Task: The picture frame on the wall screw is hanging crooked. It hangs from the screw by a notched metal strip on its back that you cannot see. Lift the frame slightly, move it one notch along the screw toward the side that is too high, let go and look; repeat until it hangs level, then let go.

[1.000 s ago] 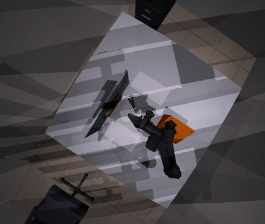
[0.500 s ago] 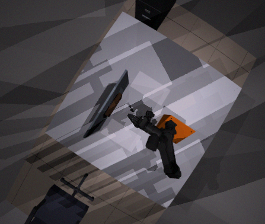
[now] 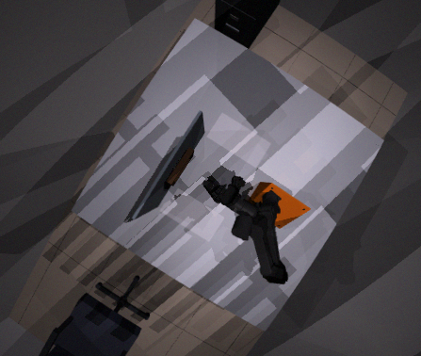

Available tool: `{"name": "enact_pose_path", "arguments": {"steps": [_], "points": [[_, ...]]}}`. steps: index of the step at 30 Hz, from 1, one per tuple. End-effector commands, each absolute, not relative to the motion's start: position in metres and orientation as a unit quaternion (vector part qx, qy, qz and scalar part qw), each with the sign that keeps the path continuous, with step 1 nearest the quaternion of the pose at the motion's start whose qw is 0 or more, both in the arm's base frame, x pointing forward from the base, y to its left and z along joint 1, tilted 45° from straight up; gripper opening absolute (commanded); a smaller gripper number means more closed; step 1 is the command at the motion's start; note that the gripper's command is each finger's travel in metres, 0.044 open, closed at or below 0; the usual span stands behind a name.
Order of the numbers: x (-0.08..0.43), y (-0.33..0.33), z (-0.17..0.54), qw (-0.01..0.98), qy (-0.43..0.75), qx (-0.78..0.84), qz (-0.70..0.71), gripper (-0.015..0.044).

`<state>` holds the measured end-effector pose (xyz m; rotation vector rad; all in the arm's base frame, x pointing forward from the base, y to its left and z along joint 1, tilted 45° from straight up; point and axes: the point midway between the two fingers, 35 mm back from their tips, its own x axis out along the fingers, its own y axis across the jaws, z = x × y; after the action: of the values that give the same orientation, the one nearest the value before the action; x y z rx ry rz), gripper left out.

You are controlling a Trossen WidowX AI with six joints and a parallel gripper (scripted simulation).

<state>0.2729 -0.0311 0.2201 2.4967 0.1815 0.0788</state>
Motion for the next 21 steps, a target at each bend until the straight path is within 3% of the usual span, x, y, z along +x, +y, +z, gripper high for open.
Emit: {"name": "enact_pose_path", "arguments": {"steps": [1,21], "points": [[0.273,-0.030,0.220,0.311,0.071,0.947,0.031,0.0260],[0.268,0.008,0.174,0.310,0.071,0.948,0.032,0.0260]]}}
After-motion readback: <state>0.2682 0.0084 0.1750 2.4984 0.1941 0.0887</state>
